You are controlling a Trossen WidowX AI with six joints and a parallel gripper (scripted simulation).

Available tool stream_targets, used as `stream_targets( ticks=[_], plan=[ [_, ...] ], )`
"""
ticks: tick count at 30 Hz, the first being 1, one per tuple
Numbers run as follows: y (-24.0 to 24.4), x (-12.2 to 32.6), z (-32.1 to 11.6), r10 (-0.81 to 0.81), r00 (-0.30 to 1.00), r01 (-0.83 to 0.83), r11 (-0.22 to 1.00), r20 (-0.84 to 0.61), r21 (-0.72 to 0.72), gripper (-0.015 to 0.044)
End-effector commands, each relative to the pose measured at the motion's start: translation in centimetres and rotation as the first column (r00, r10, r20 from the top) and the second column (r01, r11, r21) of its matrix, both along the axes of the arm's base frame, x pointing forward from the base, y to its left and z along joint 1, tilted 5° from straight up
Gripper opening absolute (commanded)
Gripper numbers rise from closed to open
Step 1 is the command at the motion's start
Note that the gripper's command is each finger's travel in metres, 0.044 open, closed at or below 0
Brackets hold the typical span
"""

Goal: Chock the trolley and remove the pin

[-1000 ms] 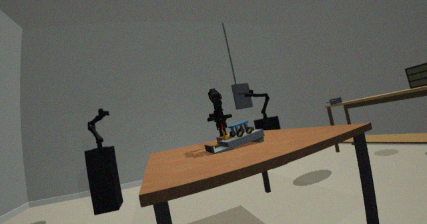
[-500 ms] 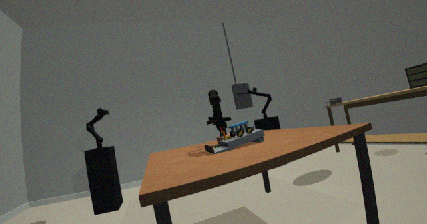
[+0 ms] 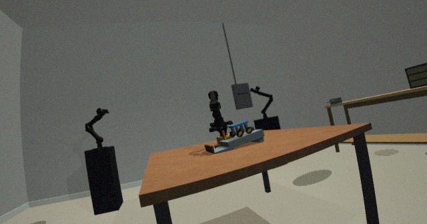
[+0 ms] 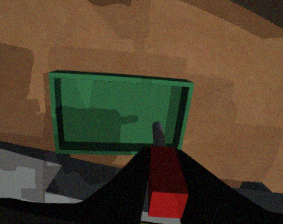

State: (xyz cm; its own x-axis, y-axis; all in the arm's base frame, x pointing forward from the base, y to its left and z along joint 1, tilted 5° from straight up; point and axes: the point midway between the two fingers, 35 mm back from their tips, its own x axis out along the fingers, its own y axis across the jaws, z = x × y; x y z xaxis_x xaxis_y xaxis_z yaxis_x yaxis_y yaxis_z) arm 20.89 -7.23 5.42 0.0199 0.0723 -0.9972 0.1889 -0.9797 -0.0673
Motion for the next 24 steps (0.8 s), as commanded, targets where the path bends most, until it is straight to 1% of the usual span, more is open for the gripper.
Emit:
stream_targets(
  ticks=[1, 7, 14, 24],
  plan=[
    [0.6, -0.1, -1.2, -0.002, 1.000, 0.003, 1.000, -0.003, 0.009, 0.0000],
    [1.1, -0.2, -2.2, -0.002, 1.000, 0.003, 1.000, -0.003, 0.010, 0.0000],
    [0.7, -0.2, -2.2, -0.002, 1.000, 0.003, 1.000, -0.003, 0.009, 0.0184],
    [0.0, -0.1, -2.3, -0.003, 1.000, 0.003, 1.000, -0.003, 0.008, 0.0190]
  ],
)
